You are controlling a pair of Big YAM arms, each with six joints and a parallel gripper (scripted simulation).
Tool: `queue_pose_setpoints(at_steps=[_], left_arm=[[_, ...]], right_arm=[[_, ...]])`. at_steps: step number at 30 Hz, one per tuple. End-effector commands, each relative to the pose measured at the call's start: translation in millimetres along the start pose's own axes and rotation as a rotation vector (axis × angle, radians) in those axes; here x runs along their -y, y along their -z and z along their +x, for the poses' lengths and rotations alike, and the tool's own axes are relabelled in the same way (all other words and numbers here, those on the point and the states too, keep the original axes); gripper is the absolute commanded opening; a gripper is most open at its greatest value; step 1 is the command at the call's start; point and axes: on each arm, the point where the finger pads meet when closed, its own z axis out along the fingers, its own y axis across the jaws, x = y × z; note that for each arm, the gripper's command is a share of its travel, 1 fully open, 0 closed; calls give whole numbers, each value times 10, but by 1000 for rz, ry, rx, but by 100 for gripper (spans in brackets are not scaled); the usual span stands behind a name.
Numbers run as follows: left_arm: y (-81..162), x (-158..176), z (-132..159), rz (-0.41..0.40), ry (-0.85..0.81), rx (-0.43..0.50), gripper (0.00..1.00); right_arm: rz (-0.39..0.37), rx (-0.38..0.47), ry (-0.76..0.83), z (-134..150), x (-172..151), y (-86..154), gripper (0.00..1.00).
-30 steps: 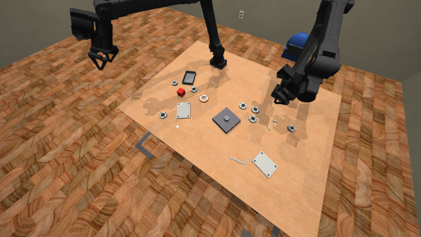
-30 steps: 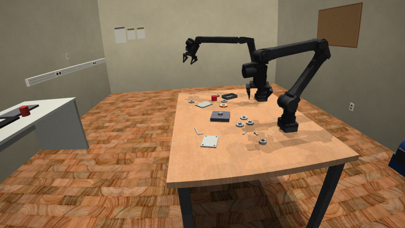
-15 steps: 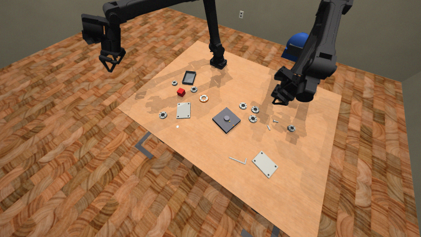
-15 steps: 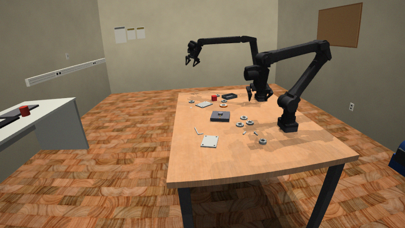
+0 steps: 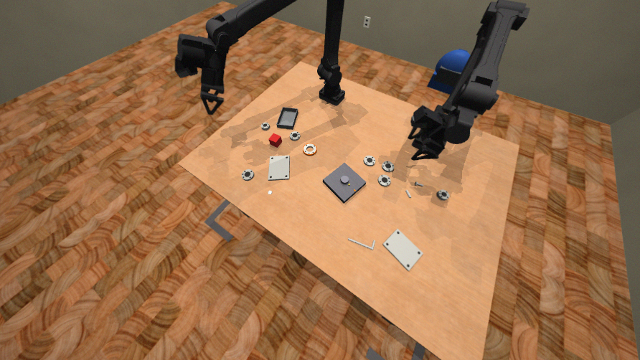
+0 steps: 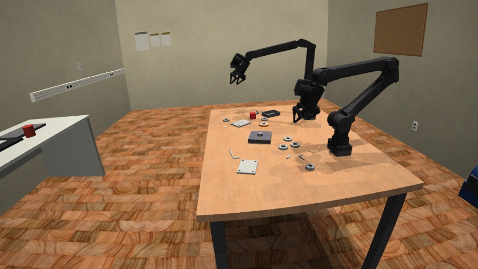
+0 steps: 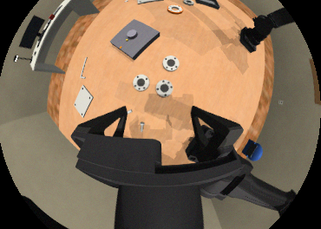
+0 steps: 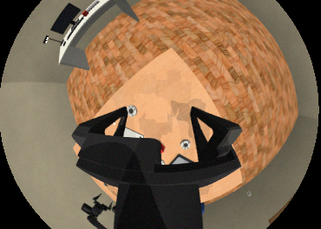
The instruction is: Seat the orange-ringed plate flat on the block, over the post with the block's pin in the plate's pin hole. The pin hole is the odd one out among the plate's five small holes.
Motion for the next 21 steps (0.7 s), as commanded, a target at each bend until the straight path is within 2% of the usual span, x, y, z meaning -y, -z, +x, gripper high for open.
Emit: queue_pose_setpoints(at_steps=[1,7,9,10,11,17,19,21], left_arm=[[-70,30,-83,-76,206,17,100],[-183,86,-152,-148,375,71,100],[-183,86,-152,-148,375,71,100],[-107,43,-255,-174,404,100,100],[-223,108,-177,-171,448,91,100],[-322,155,-226,-237,563,128,100],[-252,123,-338,-269,581,161,100],[-373,170,-244,-274,598,136,100]], right_arm=[[-38,43,128,279,-133,97,100],[-68,46,273,1044,-144,112,100],[-68,46,273,1044,-144,112,100],[-72,47,303,1186,-145,115,100],[-78,48,335,1352,-148,118,100],[-114,49,486,2243,-161,137,100],[-127,48,534,2553,-162,143,100],[-135,48,567,2763,-163,147,100]])
